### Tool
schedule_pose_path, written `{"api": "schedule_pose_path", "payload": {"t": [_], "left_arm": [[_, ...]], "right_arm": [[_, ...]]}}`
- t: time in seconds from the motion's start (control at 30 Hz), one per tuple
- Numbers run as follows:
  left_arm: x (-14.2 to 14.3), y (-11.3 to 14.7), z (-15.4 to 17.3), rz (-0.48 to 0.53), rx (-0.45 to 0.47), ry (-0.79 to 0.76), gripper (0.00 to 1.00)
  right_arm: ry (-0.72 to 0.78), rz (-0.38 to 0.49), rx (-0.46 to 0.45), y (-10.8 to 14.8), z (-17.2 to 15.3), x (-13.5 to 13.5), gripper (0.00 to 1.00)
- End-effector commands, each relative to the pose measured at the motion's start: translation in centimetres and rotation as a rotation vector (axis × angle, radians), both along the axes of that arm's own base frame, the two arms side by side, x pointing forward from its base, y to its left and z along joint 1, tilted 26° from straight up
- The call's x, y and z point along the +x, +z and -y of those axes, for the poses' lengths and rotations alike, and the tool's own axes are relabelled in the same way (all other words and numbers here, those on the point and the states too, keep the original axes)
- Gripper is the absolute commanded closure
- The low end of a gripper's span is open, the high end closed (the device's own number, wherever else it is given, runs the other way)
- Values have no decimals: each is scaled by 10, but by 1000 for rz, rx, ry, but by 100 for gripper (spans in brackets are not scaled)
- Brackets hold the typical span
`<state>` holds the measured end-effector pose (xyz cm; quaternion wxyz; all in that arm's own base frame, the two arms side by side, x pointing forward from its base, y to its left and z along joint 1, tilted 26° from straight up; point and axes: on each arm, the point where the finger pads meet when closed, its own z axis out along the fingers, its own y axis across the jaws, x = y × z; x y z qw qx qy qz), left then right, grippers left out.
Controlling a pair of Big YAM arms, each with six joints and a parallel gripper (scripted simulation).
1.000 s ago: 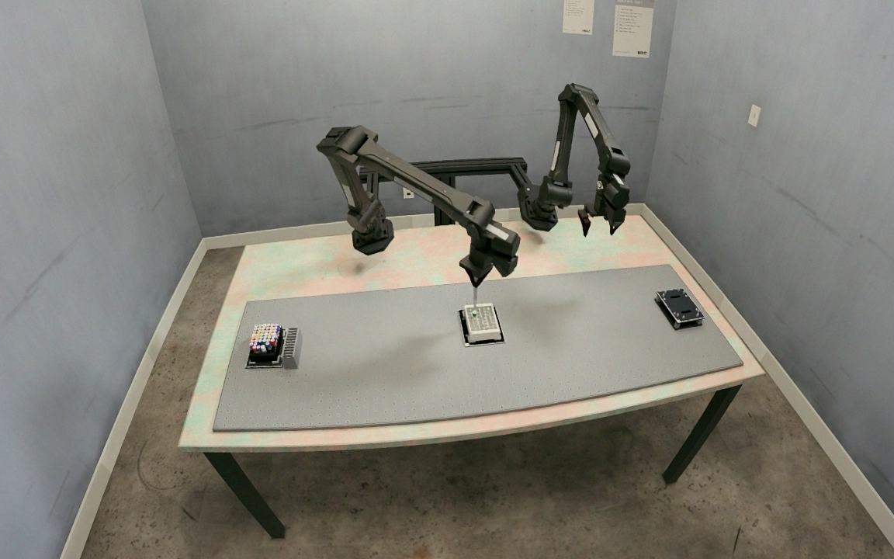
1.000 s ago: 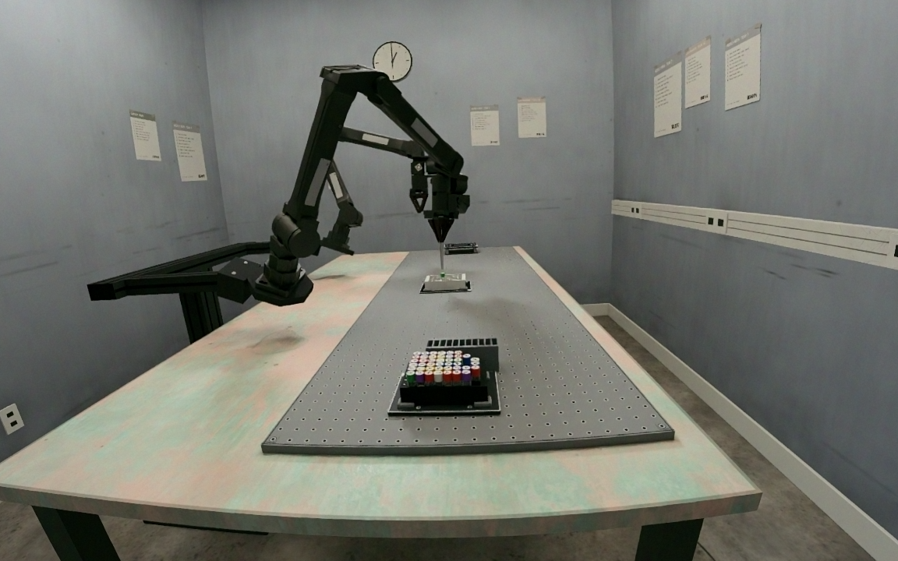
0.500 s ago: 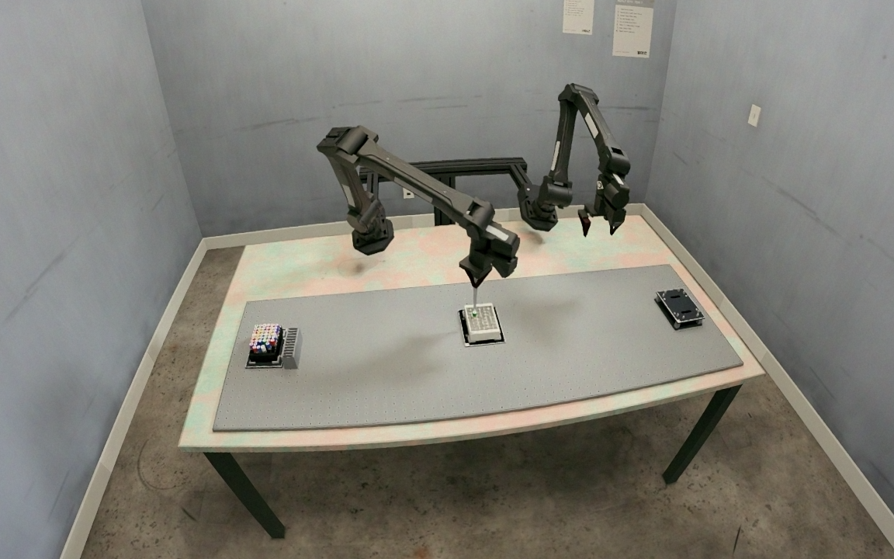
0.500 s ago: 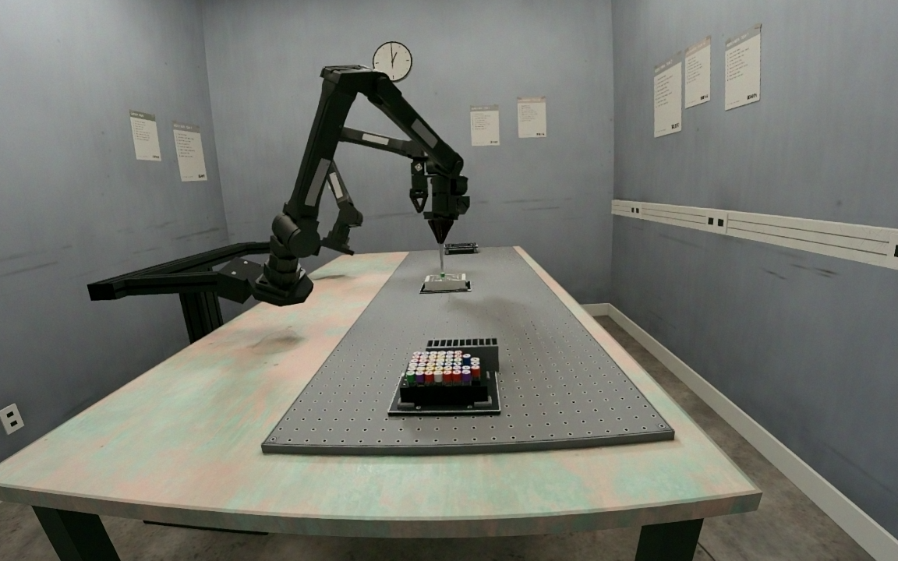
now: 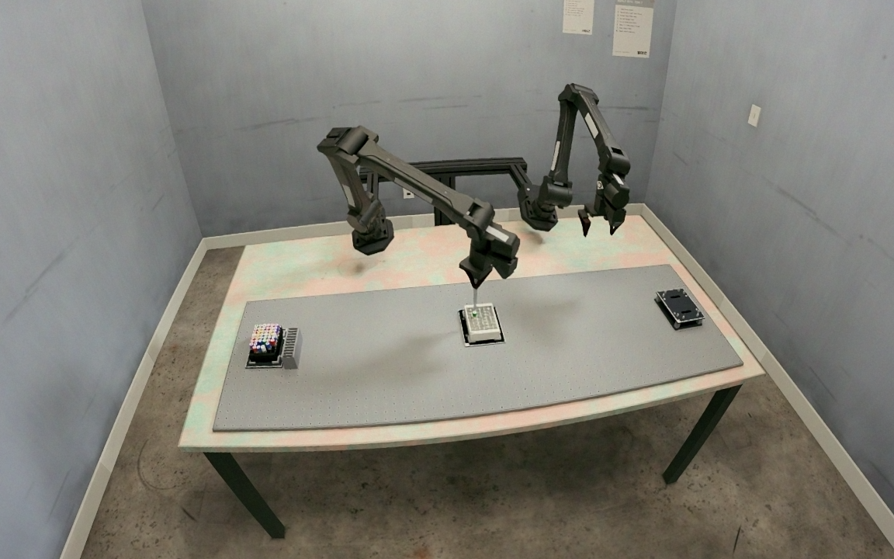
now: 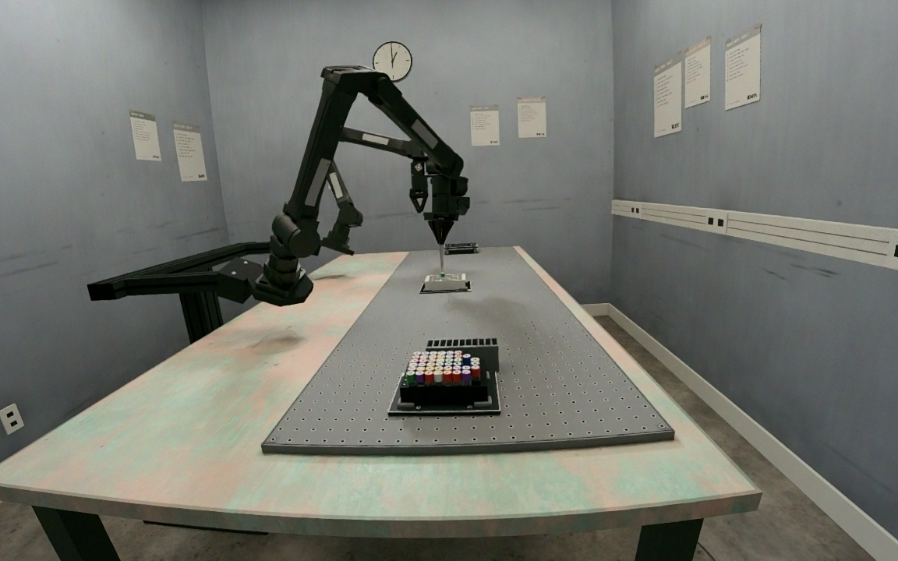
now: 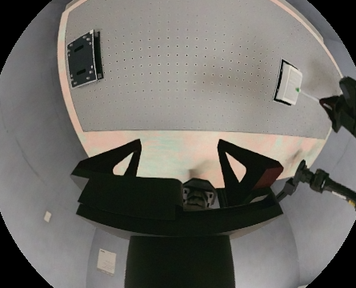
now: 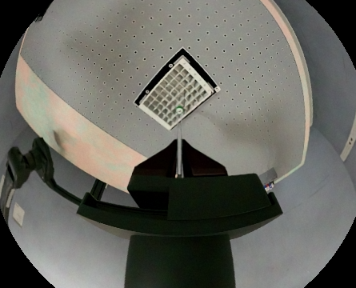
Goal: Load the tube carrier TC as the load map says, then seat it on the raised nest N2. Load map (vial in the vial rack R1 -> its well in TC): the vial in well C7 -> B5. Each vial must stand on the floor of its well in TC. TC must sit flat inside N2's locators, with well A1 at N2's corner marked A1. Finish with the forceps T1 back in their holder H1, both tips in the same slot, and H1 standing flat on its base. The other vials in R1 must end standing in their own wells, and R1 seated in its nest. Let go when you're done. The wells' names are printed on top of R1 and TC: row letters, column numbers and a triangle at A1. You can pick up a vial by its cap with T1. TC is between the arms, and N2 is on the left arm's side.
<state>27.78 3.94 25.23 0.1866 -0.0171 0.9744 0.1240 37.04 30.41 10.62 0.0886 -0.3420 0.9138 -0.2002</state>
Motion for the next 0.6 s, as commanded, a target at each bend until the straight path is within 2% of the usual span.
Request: {"api": "schedule_pose_path", "payload": {"t": [0.0, 0.57], "left_arm": [[4, 16, 0, 36, 2, -14, 0], [4, 16, 0, 36, 2, -14, 0]], "right_arm": [[3, 6, 1, -1, 0, 7, 93], [4, 7, 1, -4, 0, 8, 93]]}}
